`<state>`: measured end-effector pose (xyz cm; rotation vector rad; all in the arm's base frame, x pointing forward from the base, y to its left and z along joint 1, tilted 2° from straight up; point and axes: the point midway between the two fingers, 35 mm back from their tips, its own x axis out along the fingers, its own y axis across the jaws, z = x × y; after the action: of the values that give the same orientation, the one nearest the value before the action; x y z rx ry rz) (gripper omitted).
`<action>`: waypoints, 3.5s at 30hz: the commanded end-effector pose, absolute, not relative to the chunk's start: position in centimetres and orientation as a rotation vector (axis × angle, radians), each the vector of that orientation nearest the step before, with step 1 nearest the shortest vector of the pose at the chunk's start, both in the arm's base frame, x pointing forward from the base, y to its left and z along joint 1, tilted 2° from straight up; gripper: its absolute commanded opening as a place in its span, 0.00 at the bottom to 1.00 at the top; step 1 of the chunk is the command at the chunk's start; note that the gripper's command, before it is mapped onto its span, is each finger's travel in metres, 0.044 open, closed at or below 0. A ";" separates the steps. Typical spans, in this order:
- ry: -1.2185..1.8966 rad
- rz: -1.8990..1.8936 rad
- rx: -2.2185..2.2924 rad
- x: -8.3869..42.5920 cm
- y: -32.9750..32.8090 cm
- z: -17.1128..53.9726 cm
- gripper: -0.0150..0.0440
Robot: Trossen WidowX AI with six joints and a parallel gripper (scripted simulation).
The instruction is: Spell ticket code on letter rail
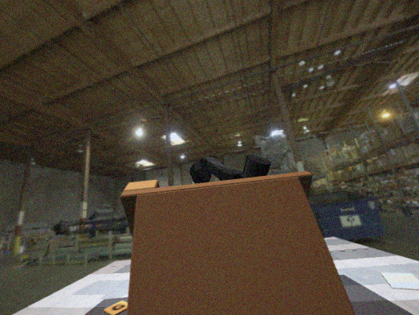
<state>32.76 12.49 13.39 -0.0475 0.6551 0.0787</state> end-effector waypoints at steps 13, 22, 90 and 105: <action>0.653 0.083 -0.050 32.8 11.7 13.4 0.25; 0.653 0.083 -0.051 32.9 11.2 13.4 0.25; 0.652 0.081 -0.055 33.3 7.3 13.5 0.25; 0.652 0.081 -0.056 33.4 6.5 13.6 0.25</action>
<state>33.33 6.64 13.53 -0.0530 0.6553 0.0768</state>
